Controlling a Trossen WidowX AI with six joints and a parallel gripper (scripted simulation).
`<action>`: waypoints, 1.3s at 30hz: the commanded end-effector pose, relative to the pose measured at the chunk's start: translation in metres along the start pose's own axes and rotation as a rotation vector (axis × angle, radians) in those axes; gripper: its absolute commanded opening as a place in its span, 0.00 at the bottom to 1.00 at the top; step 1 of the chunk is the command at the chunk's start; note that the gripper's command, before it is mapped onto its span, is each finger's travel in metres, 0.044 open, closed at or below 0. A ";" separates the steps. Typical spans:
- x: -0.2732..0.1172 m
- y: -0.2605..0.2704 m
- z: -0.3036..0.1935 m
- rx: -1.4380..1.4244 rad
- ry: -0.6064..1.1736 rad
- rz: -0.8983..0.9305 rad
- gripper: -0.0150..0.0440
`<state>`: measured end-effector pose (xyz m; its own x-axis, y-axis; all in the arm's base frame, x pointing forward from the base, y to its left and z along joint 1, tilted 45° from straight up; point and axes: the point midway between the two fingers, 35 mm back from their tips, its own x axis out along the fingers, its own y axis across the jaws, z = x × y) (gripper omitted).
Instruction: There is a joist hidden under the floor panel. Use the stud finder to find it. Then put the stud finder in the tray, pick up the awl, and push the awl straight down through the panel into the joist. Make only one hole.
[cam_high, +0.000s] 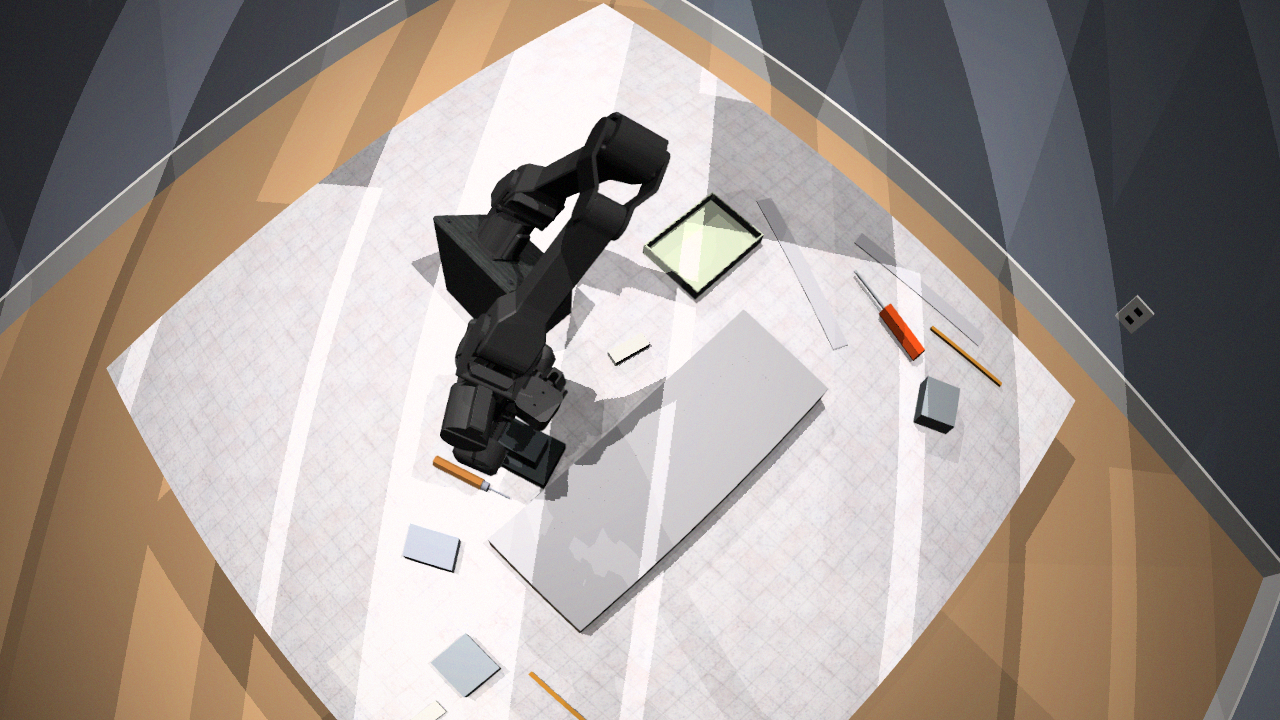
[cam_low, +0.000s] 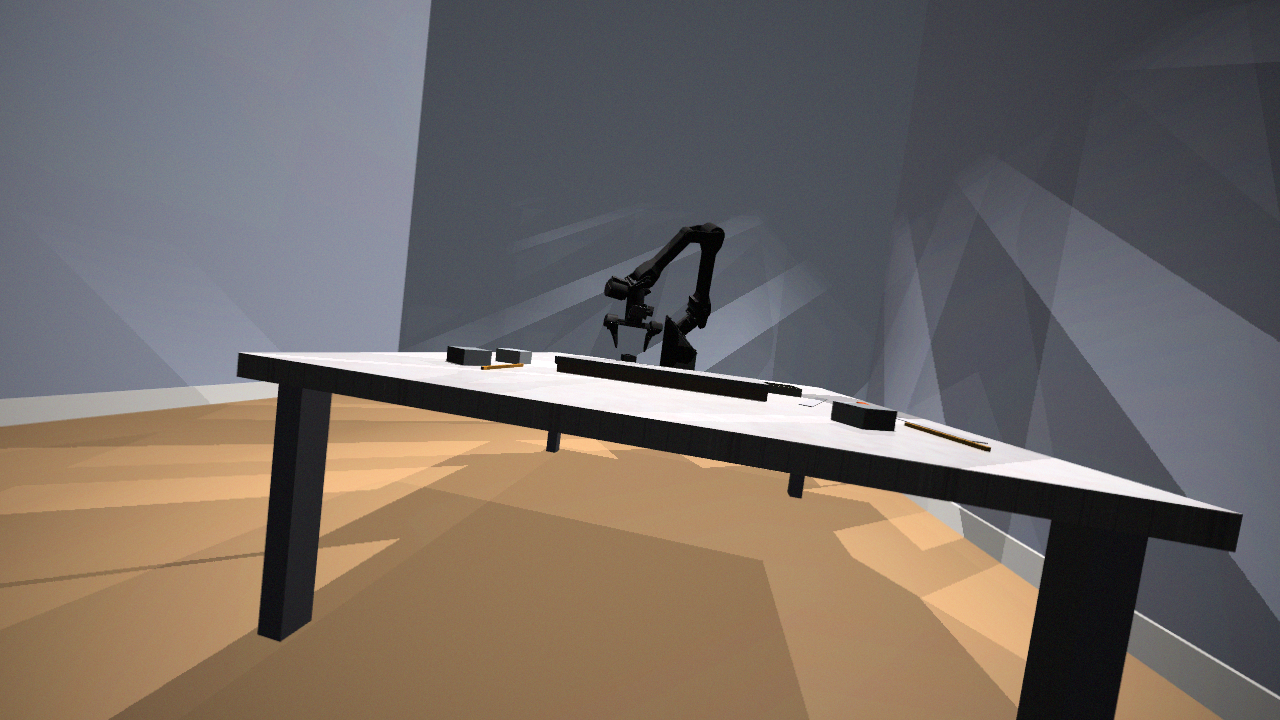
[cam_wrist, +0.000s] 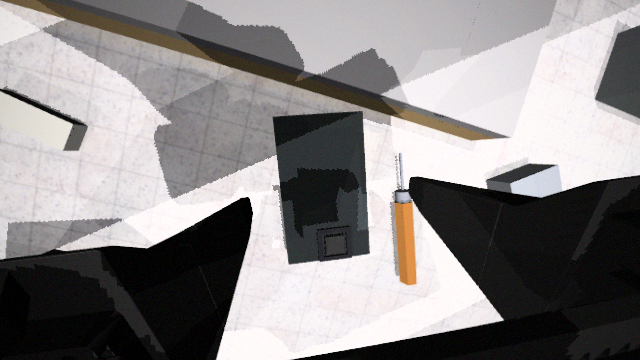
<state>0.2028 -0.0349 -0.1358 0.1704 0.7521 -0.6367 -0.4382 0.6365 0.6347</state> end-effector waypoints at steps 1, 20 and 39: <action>0.000 0.000 0.001 0.034 -0.019 0.014 1.00; 0.016 -0.003 -0.002 0.034 -0.019 0.013 1.00; 0.045 -0.001 -0.009 0.034 -0.020 0.015 1.00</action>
<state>0.2060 -0.0106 -0.1648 0.1862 0.7584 -0.6246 -0.4210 0.6360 0.6467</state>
